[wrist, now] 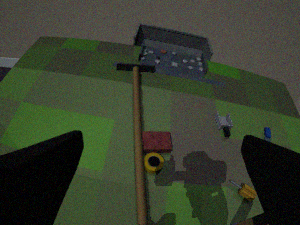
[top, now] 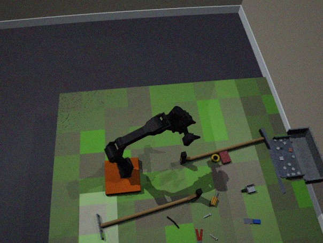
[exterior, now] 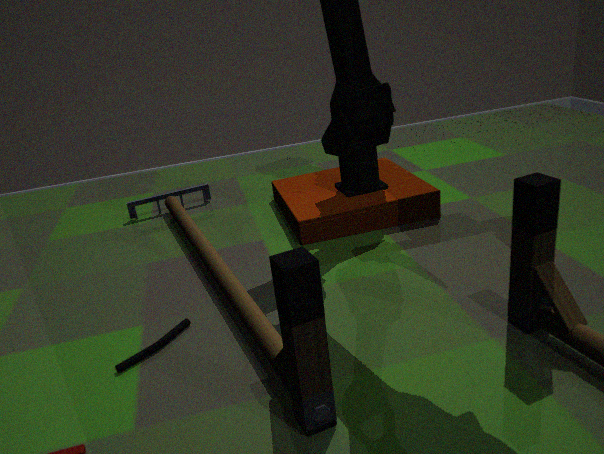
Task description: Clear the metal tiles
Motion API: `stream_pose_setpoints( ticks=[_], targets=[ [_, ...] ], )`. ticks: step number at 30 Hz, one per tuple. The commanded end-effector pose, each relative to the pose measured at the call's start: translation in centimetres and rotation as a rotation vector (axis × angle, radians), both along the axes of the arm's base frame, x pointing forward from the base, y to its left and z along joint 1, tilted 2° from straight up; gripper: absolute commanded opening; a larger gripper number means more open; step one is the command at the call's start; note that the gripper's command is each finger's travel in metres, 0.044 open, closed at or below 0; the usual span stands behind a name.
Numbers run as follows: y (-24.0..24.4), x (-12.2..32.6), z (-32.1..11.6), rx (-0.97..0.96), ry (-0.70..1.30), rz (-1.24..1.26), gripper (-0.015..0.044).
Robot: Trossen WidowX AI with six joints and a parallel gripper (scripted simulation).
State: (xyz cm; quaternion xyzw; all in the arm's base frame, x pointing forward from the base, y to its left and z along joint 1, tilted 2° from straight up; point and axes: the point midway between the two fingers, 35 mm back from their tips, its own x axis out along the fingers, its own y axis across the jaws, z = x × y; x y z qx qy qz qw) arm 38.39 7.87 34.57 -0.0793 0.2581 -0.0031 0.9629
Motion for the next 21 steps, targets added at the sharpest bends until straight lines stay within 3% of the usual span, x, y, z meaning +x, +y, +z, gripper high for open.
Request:
stream_pose_setpoints(
  ticks=[1, 21],
  targets=[
    [0.2, 1.0, -0.5, -0.009, 0.027, 0.01, 0.044],
    [1.1, 6.0, -4.9, -0.035, 0.187, 0.049, 0.044]
  ],
)
